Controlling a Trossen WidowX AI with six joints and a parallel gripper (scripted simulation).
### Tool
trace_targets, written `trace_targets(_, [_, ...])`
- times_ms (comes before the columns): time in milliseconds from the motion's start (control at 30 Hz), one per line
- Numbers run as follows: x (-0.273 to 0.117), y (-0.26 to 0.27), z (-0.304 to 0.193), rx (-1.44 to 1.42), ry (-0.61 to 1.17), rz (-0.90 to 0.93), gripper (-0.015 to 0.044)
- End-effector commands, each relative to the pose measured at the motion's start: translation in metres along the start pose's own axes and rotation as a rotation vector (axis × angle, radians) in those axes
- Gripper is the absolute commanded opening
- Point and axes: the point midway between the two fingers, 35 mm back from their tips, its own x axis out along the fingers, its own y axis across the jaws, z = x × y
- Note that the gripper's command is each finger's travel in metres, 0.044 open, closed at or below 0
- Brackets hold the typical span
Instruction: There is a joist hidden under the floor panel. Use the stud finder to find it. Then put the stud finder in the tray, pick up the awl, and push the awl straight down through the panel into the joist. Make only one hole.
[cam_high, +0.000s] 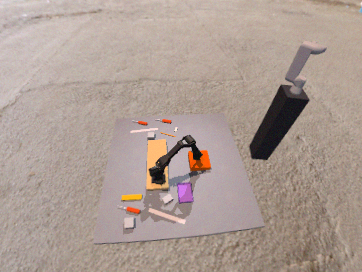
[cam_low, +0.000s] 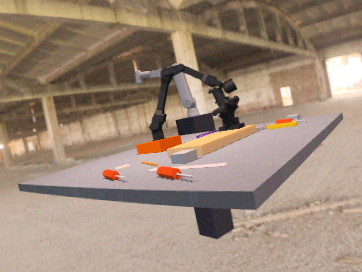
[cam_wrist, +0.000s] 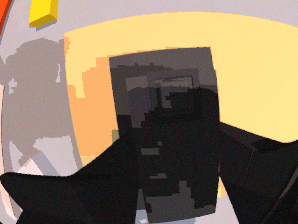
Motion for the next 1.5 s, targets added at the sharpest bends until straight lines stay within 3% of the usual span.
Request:
trace_targets(0, [0.001, -0.007, -0.001, -0.001, 0.002, -0.002, 0.0])
trace_targets(1467, [0.001, -0.076, 0.0, -0.002, 0.002, -0.009, 0.0])
